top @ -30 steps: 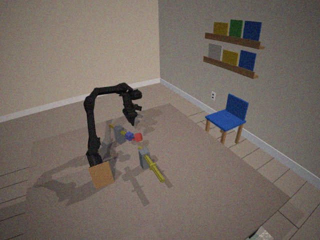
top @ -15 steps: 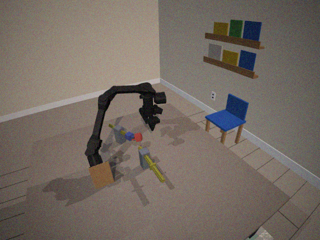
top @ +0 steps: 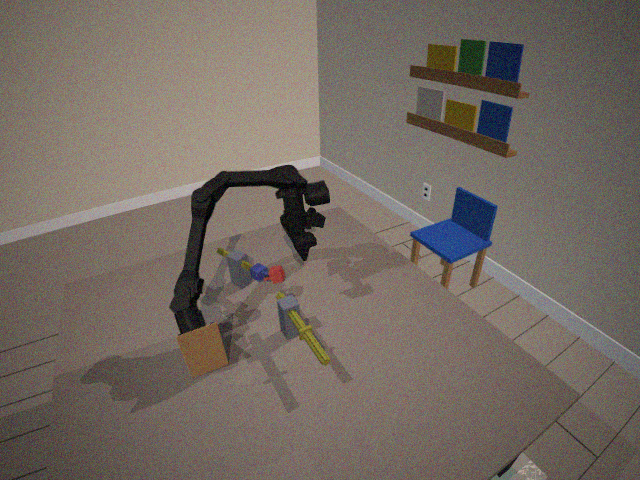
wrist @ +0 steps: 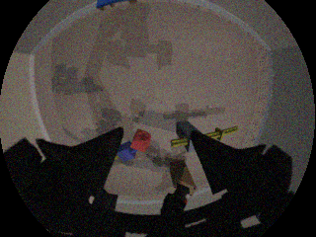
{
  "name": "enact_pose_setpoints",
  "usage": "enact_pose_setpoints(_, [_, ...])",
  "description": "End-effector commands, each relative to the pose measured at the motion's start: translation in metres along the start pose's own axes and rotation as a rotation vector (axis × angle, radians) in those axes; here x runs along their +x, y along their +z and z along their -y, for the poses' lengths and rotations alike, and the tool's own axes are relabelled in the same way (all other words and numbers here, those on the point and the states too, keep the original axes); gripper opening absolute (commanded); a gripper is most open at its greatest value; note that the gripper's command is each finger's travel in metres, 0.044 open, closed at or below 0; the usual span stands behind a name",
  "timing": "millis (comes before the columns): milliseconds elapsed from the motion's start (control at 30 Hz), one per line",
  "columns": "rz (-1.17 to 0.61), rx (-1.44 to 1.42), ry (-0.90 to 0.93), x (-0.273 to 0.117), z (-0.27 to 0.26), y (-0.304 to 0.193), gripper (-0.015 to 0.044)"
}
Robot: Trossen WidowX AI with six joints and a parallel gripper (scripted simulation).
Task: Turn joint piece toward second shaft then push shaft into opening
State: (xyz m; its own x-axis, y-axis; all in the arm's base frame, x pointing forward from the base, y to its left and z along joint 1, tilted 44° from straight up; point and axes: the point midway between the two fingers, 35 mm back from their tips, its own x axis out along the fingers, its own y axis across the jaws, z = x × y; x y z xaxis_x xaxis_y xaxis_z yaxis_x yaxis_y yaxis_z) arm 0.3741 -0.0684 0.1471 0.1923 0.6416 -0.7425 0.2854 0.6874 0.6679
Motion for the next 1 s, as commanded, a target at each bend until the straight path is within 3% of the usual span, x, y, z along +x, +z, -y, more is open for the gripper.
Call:
enact_pose_setpoints(0, [0.021,0.081,-0.018,0.005,0.000,-0.002,0.0440])
enact_pose_setpoints(700, [0.144,0.395,-0.029,0.015,-0.003,-0.005,0.0440])
enact_pose_setpoints(967, [0.145,0.395,-0.029,0.052,-0.003,-0.004,0.0440])
